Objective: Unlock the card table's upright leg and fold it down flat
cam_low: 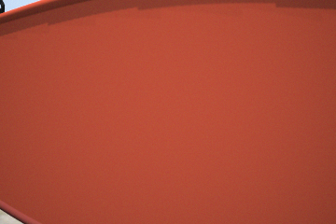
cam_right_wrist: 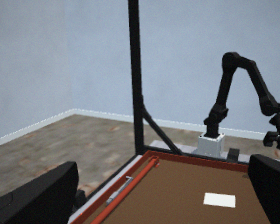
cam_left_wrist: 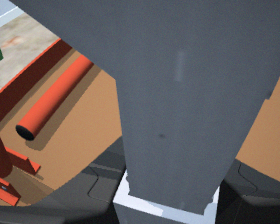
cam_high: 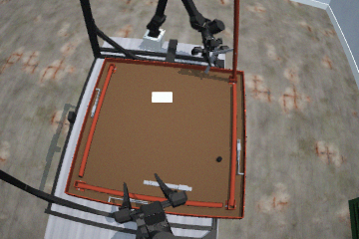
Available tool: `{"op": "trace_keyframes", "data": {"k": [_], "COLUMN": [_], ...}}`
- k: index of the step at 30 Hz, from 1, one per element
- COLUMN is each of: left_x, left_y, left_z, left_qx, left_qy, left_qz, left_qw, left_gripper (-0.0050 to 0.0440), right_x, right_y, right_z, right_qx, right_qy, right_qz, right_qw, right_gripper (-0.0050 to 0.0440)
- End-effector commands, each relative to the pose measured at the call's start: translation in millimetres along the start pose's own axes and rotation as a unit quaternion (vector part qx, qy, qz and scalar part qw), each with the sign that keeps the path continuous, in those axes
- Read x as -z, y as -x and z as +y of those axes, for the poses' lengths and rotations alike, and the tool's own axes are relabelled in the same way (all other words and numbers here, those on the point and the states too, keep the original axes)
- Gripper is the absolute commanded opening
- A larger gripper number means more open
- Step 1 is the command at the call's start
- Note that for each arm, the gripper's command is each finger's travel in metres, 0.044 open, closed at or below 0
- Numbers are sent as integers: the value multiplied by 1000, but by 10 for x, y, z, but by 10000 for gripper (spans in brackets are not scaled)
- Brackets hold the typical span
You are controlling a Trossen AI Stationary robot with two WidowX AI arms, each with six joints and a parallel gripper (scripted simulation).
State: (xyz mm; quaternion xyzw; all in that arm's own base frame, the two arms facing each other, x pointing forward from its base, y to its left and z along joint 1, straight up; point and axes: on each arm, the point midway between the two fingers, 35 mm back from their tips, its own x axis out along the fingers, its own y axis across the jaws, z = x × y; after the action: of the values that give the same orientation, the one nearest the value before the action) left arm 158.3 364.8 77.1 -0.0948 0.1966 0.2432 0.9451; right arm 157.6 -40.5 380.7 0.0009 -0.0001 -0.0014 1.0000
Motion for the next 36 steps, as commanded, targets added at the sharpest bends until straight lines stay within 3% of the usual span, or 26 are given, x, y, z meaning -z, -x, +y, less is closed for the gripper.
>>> {"op": "trace_keyframes", "data": {"k": [1,5,6,8,10,20,24,33,36], "left_x": [-47,-43,5,5,5,6,22,30,124], "left_y": [25,36,13,13,13,30,296,328,549], "left_z": [-14,-47,-40,-40,-40,-41,-59,-54,30], "left_qx": [-17,-23,-7,-7,-7,-7,-7,-7,-7], "left_qy": [-30,-44,-16,-16,-16,-16,-16,-16,-16], "left_qz": [-10,-16,-6,-6,-6,-6,-6,-6,-6], "left_qw": [999,999,1000,1000,1000,1000,1000,1000,1000], "left_gripper": [0,0,0,48,48,288,290,290,290], "right_x": [-2,-2,-2,-2,-2,-2,-2,-2,-2], "right_y": [0,0,0,0,0,0,0,0,0], "right_z": [5,5,5,5,5,5,5,5,5], "right_qx": [-1,-1,-1,-1,-1,-1,-1,-1,-1], "right_qy": [1,1,1,1,1,1,1,1,1], "right_qz": [0,0,0,0,0,0,0,0,0], "right_qw": [1000,1000,1000,1000,1000,1000,1000,1000,1000], "right_gripper": [400,400,400,400,400,400,400,400,400]}}
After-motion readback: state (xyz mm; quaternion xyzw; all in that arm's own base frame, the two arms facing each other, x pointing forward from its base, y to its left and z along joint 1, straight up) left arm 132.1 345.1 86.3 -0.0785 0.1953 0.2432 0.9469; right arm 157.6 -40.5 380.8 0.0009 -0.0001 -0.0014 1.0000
